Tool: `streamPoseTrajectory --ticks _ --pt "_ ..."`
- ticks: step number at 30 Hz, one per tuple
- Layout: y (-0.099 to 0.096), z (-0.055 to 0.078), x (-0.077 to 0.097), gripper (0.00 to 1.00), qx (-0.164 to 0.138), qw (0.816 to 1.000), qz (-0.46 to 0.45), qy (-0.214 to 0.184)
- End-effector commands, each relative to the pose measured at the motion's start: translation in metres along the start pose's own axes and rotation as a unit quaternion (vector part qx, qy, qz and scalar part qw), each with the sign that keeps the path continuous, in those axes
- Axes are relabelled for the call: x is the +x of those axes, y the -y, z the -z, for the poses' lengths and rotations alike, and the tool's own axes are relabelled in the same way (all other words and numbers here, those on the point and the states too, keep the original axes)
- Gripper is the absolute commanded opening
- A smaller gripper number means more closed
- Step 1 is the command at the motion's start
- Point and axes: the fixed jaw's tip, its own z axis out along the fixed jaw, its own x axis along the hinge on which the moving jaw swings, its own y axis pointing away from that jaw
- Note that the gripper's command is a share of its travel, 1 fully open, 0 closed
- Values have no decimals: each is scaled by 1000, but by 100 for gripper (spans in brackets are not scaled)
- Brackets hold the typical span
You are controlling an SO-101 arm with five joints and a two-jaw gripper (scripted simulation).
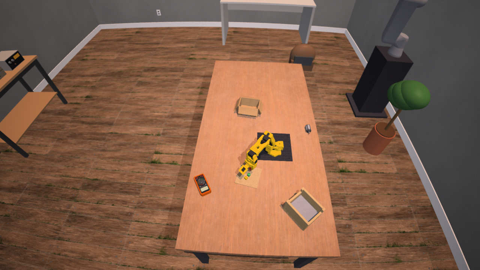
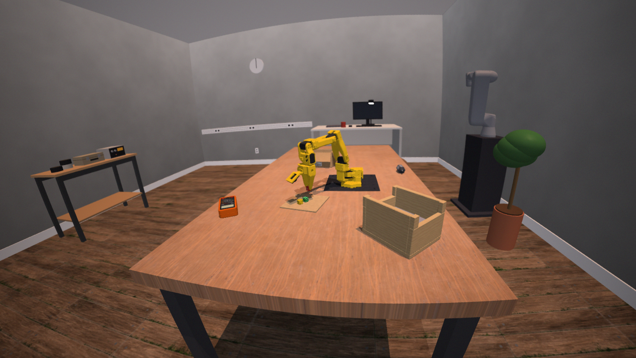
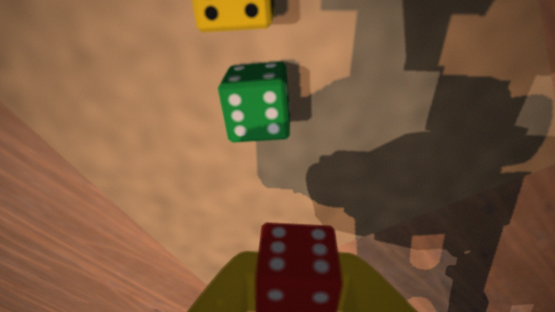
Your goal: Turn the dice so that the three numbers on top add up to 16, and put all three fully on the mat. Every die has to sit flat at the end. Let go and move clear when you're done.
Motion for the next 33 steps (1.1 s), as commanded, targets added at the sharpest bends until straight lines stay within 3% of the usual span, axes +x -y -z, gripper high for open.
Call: streamPoseTrajectory --ticks 1,24,33 --pt "-8 0 2 0 0 1000 13 3" --pt "-9 4 1 0 -3 1000 15 19" --pt "-9 -1 1 0 -3 1000 15 19"
